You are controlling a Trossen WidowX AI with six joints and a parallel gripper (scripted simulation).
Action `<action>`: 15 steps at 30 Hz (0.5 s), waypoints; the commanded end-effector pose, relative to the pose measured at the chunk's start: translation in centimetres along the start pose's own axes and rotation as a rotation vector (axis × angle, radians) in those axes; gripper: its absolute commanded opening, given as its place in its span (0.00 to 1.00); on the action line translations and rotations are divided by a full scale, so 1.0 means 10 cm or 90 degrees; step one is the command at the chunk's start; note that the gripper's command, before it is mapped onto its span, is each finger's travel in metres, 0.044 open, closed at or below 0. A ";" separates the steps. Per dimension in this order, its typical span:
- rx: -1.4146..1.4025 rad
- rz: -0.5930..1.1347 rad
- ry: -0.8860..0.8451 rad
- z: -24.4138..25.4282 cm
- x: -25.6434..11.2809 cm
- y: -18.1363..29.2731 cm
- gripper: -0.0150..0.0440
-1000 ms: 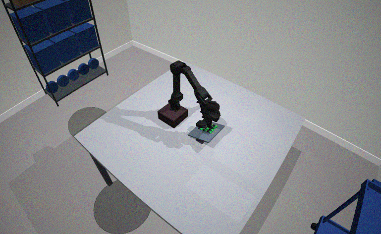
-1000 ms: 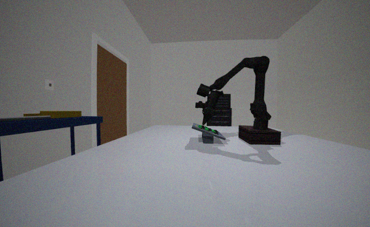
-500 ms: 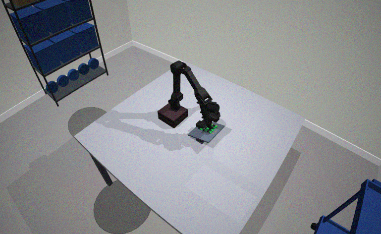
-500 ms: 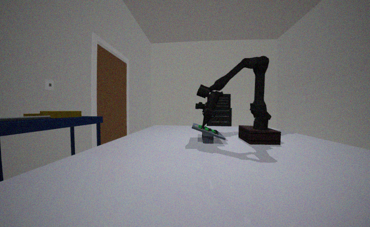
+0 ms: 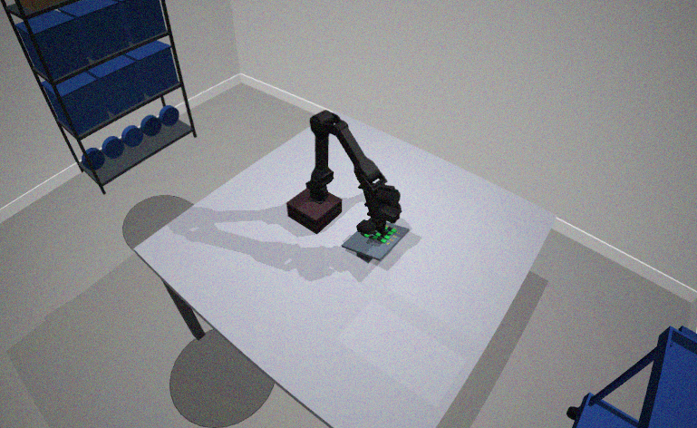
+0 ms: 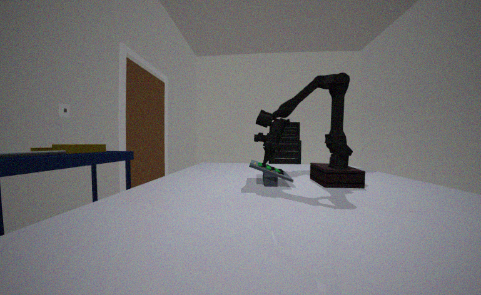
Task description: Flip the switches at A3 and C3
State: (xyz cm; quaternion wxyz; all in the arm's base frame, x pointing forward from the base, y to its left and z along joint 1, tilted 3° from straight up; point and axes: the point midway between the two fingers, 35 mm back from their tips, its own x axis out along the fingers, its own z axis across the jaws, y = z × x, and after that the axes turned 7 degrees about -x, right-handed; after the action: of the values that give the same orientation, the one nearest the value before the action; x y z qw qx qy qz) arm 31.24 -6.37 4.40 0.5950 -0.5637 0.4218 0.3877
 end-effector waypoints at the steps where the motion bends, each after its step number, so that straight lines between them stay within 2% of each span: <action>1: 0.003 0.001 0.003 -0.01 0.00 0.00 0.25; 15: 0.003 0.001 0.003 -0.01 0.02 0.00 0.25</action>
State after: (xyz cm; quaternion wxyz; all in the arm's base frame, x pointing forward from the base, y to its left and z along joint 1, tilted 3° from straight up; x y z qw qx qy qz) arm 31.30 -6.38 4.28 0.5950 -0.5639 0.4216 0.3876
